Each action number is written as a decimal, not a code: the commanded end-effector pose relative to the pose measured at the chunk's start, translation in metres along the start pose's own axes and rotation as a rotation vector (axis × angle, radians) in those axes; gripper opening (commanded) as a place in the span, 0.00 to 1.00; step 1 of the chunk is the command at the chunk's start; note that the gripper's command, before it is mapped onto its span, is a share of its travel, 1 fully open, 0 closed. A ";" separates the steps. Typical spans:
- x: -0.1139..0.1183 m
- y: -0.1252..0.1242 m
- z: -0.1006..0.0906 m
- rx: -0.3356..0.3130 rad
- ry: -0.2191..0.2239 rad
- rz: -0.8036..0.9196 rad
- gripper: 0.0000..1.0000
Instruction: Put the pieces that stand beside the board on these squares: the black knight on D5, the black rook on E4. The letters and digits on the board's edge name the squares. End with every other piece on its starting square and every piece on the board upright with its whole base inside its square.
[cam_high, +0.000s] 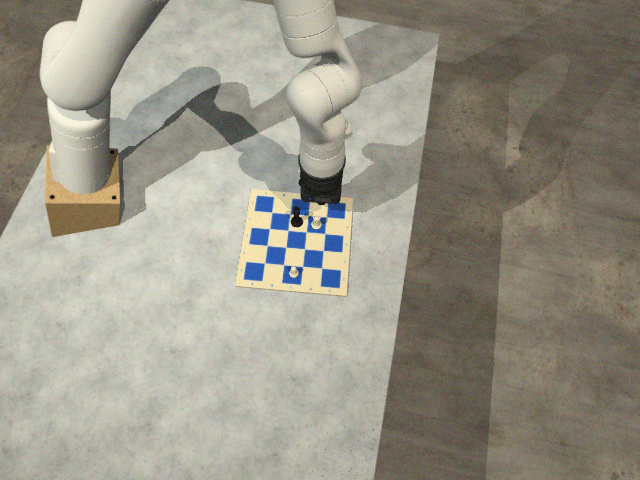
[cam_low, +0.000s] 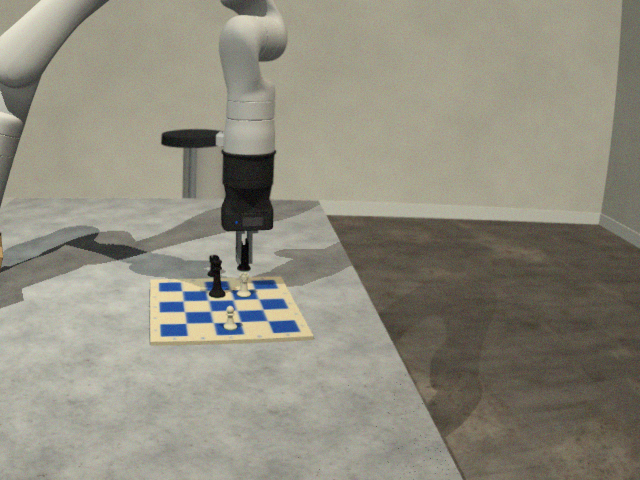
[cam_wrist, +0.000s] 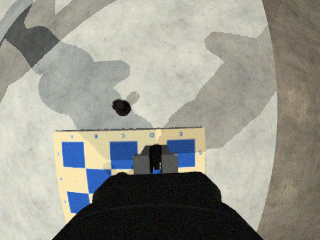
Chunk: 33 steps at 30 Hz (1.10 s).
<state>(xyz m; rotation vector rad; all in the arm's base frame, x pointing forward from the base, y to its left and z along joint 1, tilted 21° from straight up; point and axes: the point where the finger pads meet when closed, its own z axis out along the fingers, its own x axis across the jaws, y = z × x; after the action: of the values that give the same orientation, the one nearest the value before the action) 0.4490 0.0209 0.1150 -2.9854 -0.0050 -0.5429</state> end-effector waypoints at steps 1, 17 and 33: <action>-0.004 0.006 0.012 -0.006 -0.013 0.011 0.00; -0.005 0.006 0.020 -0.006 -0.013 0.011 0.00; -0.005 0.006 0.020 -0.006 -0.013 0.011 0.00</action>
<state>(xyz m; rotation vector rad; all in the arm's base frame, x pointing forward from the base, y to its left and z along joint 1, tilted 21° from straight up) 0.4515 0.0167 0.0938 -2.9932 0.0116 -0.5214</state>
